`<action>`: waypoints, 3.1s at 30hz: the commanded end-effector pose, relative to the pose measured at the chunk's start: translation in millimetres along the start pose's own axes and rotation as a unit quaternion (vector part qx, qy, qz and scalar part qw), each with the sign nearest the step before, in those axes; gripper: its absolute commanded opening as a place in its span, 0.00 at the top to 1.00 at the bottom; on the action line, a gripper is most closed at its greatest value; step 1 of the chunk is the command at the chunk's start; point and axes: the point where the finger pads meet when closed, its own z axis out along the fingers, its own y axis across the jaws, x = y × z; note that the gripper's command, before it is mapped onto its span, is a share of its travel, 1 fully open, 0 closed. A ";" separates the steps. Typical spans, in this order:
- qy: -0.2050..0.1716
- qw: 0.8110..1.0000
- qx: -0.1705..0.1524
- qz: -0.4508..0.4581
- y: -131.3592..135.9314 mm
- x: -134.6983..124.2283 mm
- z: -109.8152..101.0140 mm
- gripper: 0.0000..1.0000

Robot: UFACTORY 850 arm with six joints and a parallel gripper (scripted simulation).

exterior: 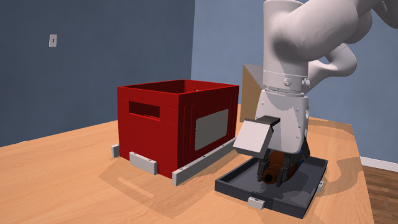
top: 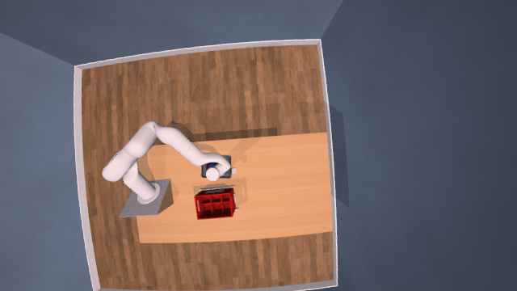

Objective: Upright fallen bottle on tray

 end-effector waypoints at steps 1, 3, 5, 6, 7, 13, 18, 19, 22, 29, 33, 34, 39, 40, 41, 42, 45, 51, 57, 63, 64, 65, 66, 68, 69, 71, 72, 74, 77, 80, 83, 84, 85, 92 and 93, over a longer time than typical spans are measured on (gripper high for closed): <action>0.001 1.000 0.000 0.000 -0.2 0.9 -1.8 1.00; 0.001 1.000 0.000 0.000 -0.2 0.9 -2.3 1.00; 0.001 1.000 0.000 0.000 -0.2 0.9 -2.3 1.00; 0.001 1.000 0.000 0.000 -0.2 0.9 -2.6 1.00; 0.001 1.000 0.000 0.000 -0.2 0.9 -3.0 1.00; 0.001 1.000 0.000 0.000 -0.2 0.9 -5.6 1.00; 0.001 1.000 0.000 0.000 -0.2 0.9 -8.6 1.00; 0.001 1.000 0.000 0.000 -0.2 0.8 -9.3 1.00; 0.001 1.000 0.000 0.000 -0.2 0.8 -10.1 1.00; 0.001 1.000 0.000 0.000 -0.2 0.8 -16.2 1.00; 0.001 1.000 0.000 0.000 -0.2 0.8 -20.5 1.00; 0.001 1.000 0.000 0.000 -0.2 0.8 -21.6 1.00; 0.001 1.000 0.000 0.000 -0.2 0.8 -25.3 1.00; 0.001 1.000 0.000 0.000 -0.2 0.8 -26.5 1.00; 0.001 1.000 0.000 0.000 -0.2 0.8 -27.8 1.00; 0.001 1.000 0.000 0.000 -0.2 0.8 -29.2 1.00; 0.001 1.000 0.000 0.000 -0.2 0.8 -33.3 1.00; 0.001 1.000 0.000 0.000 -0.2 0.8 -42.4 1.00; 0.001 1.000 0.000 0.000 -0.2 0.8 -48.8 1.00; 0.001 1.000 0.000 0.000 -0.2 0.8 -59.1 1.00; 0.001 1.000 0.000 0.000 -0.2 0.7 -60.9 1.00; 0.001 1.000 0.000 0.000 -0.2 0.7 -62.7 1.00; 0.001 1.000 0.000 0.000 -0.2 0.7 -64.5 1.00; 0.001 1.000 0.000 0.000 -0.2 0.7 -68.1 1.00; 0.001 1.000 0.000 0.000 -0.2 0.7 -69.9 1.00; 0.001 1.000 0.000 0.000 -0.2 0.7 -73.6 1.00; 0.001 1.000 0.000 0.000 -0.2 0.7 -73.6 1.00; 0.001 1.000 0.000 0.000 -0.2 0.7 -75.4 1.00; 0.001 1.000 0.000 0.000 -0.2 0.7 -81.0 1.00; 0.001 1.000 0.000 0.000 -0.2 0.7 -86.5 1.00; 0.001 1.000 0.000 0.000 -0.2 0.7 -92.1 1.00; 0.001 1.000 0.000 0.000 -0.2 0.7 -93.9 1.00; 0.001 1.000 0.000 0.000 -0.2 0.7 -95.7 1.00; 0.001 1.000 0.000 0.000 -0.2 0.7 -104.8 1.00; 0.001 1.000 0.000 0.000 -0.2 0.7 -106.5 1.00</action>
